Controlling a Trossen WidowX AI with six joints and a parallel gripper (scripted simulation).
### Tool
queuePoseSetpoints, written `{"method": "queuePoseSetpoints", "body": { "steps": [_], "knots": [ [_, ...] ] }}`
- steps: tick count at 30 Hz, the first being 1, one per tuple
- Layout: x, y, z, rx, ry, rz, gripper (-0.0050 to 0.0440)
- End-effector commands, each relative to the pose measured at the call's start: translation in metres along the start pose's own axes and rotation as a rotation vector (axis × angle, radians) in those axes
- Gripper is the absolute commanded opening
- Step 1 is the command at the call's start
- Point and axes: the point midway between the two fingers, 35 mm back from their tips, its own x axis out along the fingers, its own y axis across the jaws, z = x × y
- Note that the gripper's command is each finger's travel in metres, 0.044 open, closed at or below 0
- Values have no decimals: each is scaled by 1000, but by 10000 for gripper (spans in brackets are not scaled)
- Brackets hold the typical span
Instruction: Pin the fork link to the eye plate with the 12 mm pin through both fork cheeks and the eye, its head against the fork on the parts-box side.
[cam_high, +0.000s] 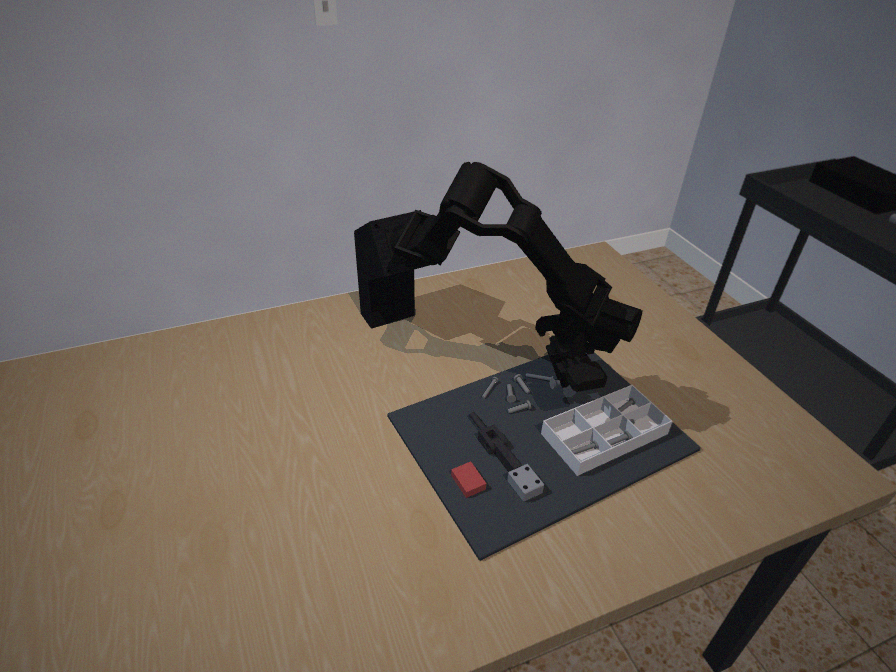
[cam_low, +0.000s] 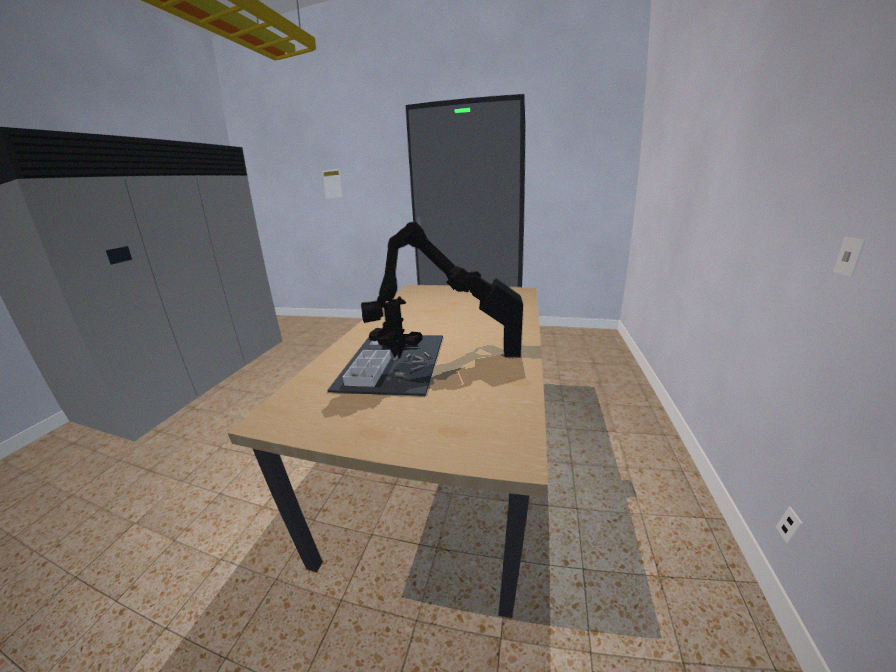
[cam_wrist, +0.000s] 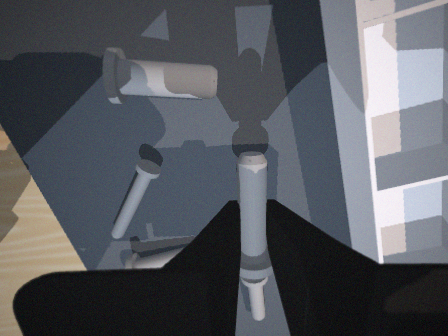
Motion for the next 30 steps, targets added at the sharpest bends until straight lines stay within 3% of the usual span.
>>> {"method": "queuePoseSetpoints", "body": {
  "steps": [1,9,11,12,26,28,30],
  "knots": [
    [-5,-10,-7,188,-15,-10,-50],
    [-5,-25,-31,691,-16,-8,-50],
    [-5,-25,-31,691,-16,-8,-50],
    [-7,-31,-33,837,-24,-13,-50],
    [-9,-67,-85,1652,-35,-19,-50],
    [-9,-67,-85,1652,-35,-19,-50],
    [-9,-71,-91,1848,-35,-21,-50]
  ]
}}
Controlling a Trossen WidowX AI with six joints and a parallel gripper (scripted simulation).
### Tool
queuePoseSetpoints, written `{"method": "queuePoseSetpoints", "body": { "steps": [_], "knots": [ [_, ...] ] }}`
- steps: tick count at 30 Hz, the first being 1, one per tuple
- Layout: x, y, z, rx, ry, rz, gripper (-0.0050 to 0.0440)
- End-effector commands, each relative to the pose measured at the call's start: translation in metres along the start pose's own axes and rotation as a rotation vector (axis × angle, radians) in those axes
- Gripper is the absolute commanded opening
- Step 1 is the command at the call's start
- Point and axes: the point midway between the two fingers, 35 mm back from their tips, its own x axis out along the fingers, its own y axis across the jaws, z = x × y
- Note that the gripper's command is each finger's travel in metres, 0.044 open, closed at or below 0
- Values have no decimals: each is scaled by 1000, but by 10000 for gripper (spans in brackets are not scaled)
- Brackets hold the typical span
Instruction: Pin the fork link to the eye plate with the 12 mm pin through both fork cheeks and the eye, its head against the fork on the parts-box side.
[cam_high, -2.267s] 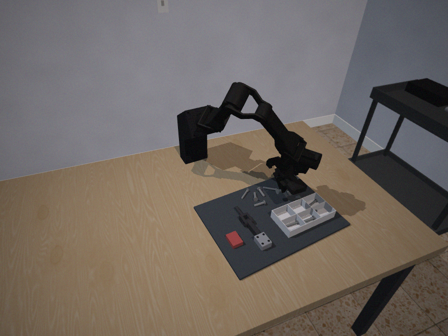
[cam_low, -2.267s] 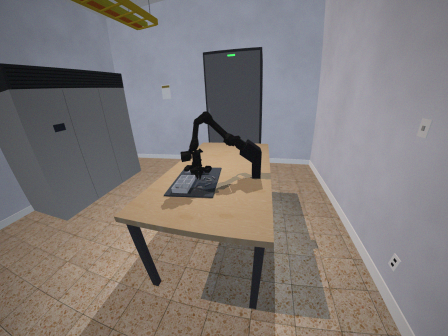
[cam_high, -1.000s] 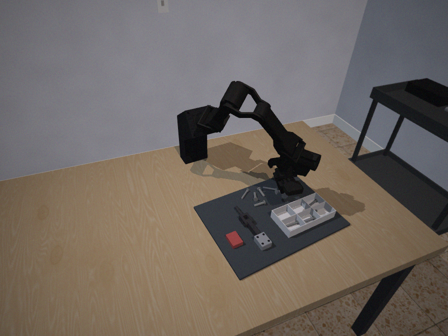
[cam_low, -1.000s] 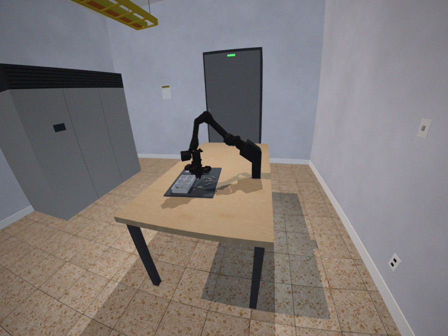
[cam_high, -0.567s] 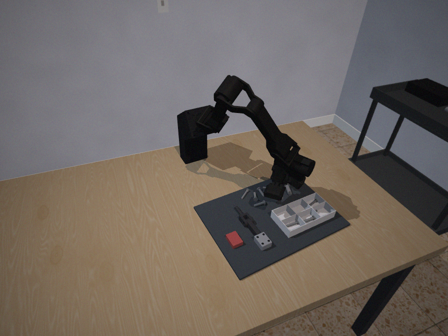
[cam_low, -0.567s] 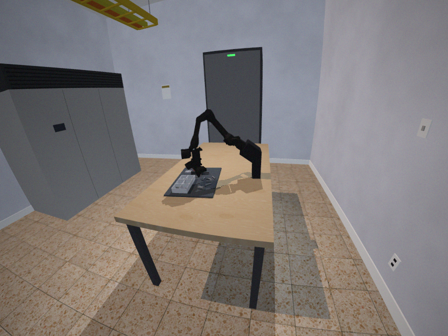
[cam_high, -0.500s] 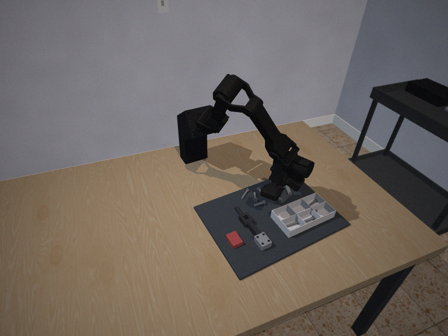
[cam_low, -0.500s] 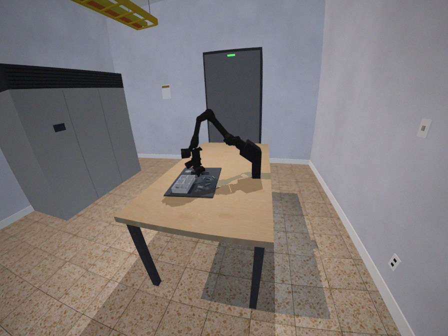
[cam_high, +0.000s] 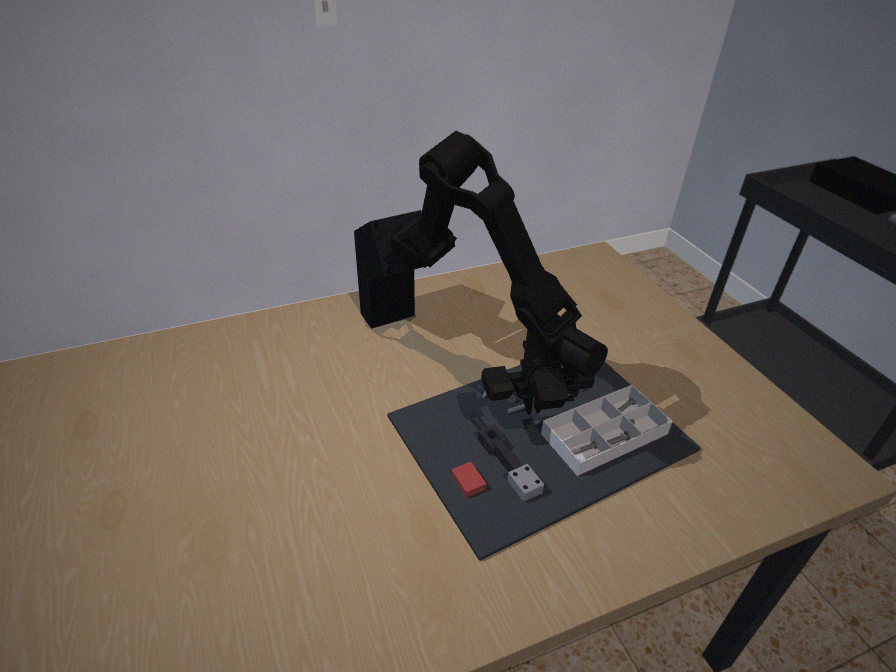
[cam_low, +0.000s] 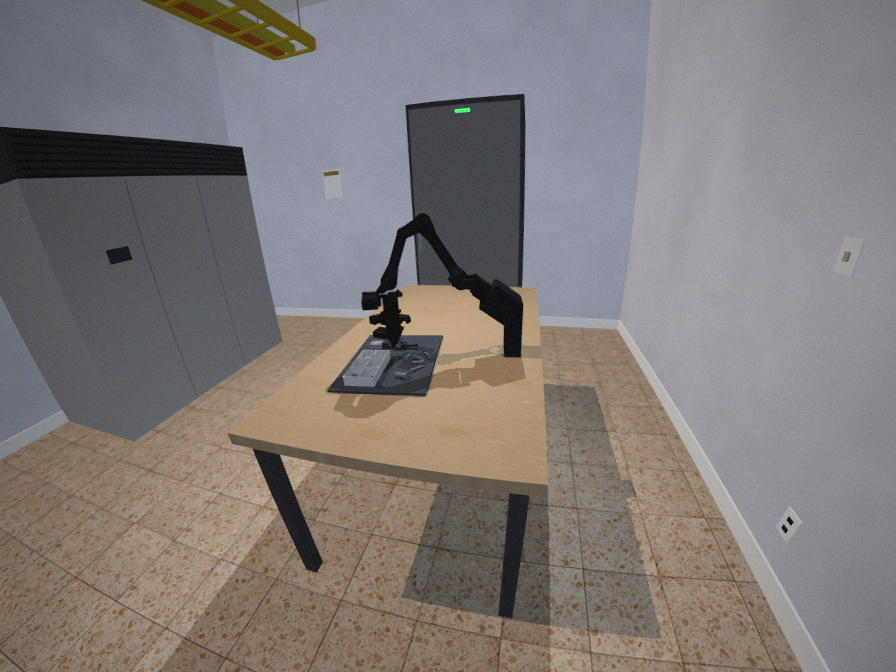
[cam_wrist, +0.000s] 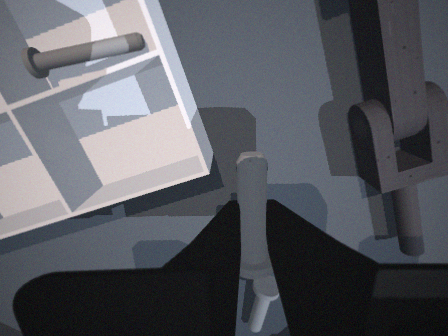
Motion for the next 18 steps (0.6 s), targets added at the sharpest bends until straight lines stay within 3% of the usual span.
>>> {"method": "queuePoseSetpoints", "body": {
  "steps": [1,13,15,18],
  "knots": [
    [-7,-9,16,285,-11,16,-50],
    [-6,-26,25,980,3,15,-50],
    [-6,-26,25,980,3,15,-50],
    [-6,-26,26,1228,8,21,-50]
  ]
}}
